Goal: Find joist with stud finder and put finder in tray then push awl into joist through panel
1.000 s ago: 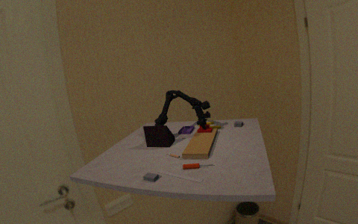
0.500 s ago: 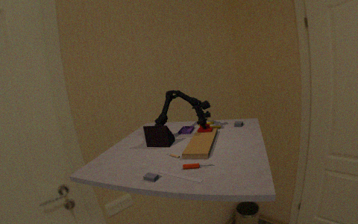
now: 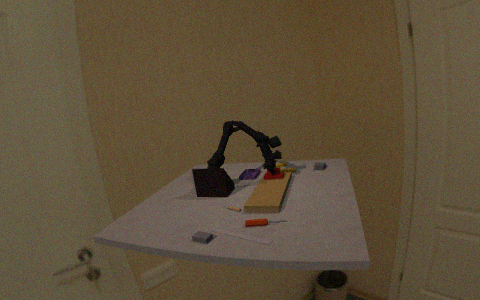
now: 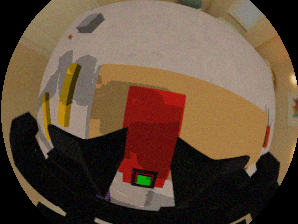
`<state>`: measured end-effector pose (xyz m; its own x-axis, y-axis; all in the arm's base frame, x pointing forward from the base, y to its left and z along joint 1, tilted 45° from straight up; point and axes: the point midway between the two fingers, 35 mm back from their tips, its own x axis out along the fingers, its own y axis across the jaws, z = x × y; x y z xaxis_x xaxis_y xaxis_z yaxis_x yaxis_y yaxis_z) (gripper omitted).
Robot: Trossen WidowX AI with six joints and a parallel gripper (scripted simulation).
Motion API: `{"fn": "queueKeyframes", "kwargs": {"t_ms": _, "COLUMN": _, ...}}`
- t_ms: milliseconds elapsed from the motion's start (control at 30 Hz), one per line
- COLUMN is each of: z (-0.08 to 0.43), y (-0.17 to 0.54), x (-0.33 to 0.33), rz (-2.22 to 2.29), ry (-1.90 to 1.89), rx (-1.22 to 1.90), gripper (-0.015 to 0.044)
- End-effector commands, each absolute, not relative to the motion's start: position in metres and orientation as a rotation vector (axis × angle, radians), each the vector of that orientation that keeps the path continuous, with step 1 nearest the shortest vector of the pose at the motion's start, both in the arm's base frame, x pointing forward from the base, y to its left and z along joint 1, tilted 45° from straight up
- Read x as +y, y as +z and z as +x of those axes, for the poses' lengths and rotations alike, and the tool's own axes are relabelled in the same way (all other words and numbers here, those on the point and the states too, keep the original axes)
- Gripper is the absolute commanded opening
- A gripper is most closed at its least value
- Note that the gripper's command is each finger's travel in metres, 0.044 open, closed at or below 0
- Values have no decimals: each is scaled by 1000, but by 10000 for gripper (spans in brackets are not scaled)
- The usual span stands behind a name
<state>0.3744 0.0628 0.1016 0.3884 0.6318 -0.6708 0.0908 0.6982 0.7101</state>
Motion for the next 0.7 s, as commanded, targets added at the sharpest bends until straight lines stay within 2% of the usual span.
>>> {"fn": "queueKeyframes", "kwargs": {"t_ms": 0, "z": 372, "y": 88, "x": 50, "rz": 756, "ry": 383, "rx": 1144, "gripper": 0}}
{"fn": "queueKeyframes", "kwargs": {"t_ms": 667, "z": 364, "y": 35, "x": -2, "rz": 753, "ry": 381, "rx": 1146, "gripper": 0}}
